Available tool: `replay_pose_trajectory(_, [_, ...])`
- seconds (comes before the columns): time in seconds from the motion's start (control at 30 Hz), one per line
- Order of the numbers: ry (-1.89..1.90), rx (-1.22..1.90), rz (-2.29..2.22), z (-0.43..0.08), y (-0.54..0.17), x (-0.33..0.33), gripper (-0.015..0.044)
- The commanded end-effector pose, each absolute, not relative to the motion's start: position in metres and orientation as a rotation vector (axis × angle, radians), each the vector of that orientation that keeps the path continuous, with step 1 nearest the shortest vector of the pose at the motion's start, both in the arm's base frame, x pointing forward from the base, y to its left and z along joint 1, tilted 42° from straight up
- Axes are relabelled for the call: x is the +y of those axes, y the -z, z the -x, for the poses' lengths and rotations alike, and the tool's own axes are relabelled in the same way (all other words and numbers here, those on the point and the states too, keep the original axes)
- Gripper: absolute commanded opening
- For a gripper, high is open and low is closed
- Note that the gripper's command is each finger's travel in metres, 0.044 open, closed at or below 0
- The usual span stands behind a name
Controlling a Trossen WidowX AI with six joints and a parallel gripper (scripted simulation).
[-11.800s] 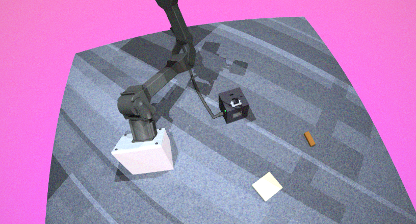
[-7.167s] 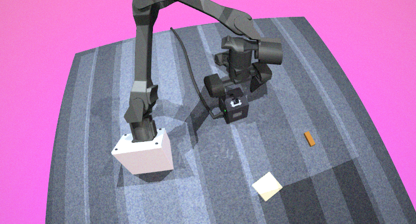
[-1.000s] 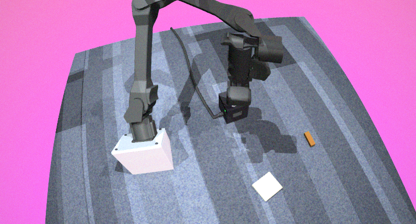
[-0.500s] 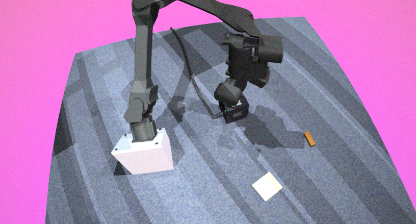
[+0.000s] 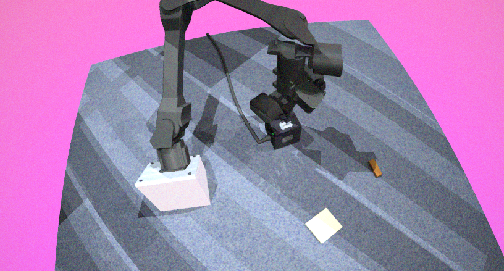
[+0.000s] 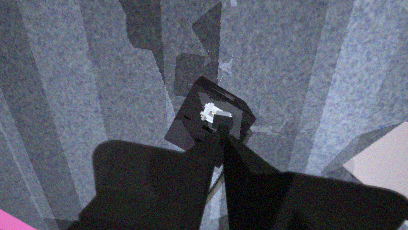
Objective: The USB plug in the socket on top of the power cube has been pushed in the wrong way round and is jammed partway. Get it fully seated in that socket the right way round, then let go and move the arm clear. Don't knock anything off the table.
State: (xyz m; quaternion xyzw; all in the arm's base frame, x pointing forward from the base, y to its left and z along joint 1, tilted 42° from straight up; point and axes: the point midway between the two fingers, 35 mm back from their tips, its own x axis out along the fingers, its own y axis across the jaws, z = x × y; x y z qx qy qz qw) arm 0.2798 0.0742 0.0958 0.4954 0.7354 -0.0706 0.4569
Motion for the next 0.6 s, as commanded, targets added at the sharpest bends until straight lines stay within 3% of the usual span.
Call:
replay_pose_trajectory(0.0, [0.289,1.823,-1.306,-0.2799,-0.0956,0.0740,0.0000])
replay_pose_trajectory(0.57, [0.530,1.830,-1.475,-0.2799,-0.0956,0.0740,0.0000])
